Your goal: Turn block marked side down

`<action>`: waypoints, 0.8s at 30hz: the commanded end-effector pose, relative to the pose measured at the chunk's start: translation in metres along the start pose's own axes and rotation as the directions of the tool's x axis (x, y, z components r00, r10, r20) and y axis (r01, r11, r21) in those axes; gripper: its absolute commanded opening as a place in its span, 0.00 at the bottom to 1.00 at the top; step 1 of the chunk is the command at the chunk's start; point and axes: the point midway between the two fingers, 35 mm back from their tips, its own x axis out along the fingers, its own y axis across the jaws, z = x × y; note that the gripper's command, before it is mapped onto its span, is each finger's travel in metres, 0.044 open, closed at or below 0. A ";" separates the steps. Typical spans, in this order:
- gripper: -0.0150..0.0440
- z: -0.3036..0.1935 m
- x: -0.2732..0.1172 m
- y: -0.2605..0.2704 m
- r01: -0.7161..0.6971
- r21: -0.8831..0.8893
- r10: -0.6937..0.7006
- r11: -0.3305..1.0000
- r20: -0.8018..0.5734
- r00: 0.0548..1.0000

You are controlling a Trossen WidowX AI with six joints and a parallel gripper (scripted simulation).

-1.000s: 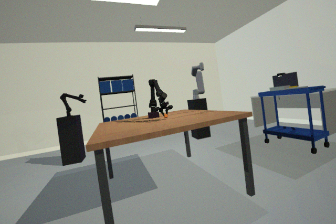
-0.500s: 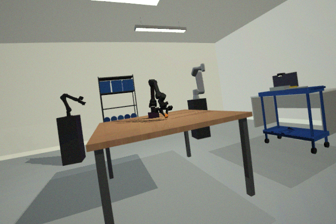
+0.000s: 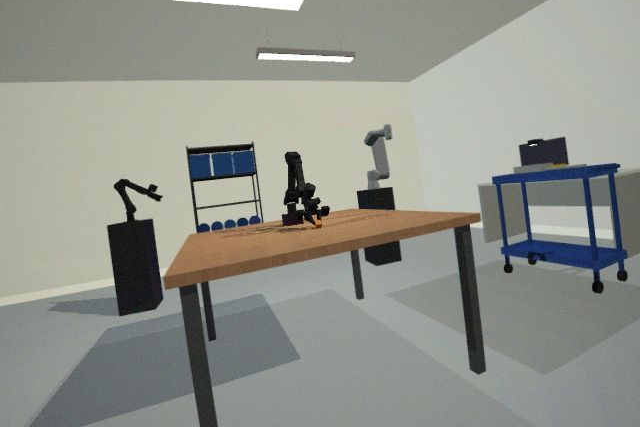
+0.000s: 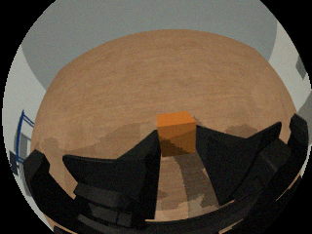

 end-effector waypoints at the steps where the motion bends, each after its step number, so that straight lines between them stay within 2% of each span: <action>1: 0.25 -0.013 0.001 -0.001 0.005 0.003 -0.005 1.000 0.020 1.000; 16: 0.25 -0.019 -0.012 -0.002 0.004 0.008 -0.005 1.000 0.219 0.976; 24: 0.25 -0.018 -0.015 -0.002 0.004 0.008 -0.006 1.000 0.238 0.971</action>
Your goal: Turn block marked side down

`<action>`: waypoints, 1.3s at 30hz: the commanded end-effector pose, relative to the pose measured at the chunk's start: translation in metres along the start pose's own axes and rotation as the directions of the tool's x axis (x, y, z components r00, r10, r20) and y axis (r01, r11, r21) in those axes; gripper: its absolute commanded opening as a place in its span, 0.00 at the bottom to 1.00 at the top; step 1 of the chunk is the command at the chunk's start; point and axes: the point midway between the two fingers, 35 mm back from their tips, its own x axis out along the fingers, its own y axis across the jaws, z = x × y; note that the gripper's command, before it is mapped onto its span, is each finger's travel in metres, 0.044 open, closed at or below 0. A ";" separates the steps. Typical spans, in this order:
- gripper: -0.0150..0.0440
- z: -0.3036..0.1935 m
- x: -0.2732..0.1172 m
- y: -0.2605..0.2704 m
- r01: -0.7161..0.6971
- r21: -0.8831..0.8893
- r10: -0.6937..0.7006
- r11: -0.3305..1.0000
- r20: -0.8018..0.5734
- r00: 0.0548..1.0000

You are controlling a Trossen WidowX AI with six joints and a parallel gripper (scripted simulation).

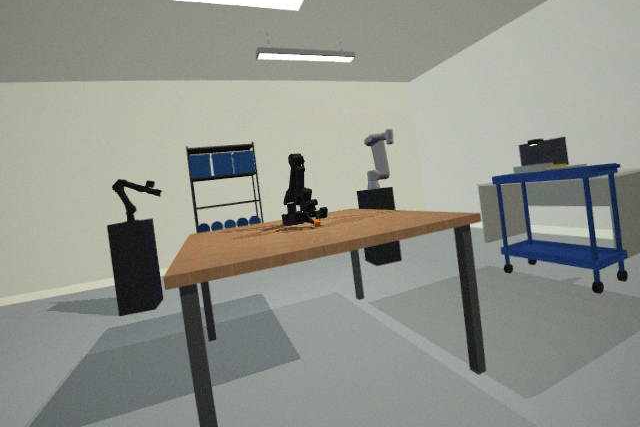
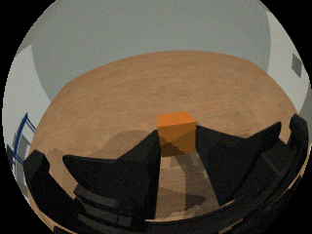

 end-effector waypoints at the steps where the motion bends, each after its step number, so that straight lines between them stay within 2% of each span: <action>1: 0.25 -0.003 -0.002 -0.001 0.004 0.001 -0.004 1.000 -0.006 1.000; 11: 0.25 -0.003 -0.002 -0.001 0.004 0.001 -0.004 1.000 -0.006 1.000; 28: 1.00 -0.003 -0.002 -0.001 0.004 0.001 -0.004 1.000 -0.006 1.000; 39: 1.00 -0.003 -0.002 -0.001 0.004 0.001 -0.004 1.000 -0.006 1.000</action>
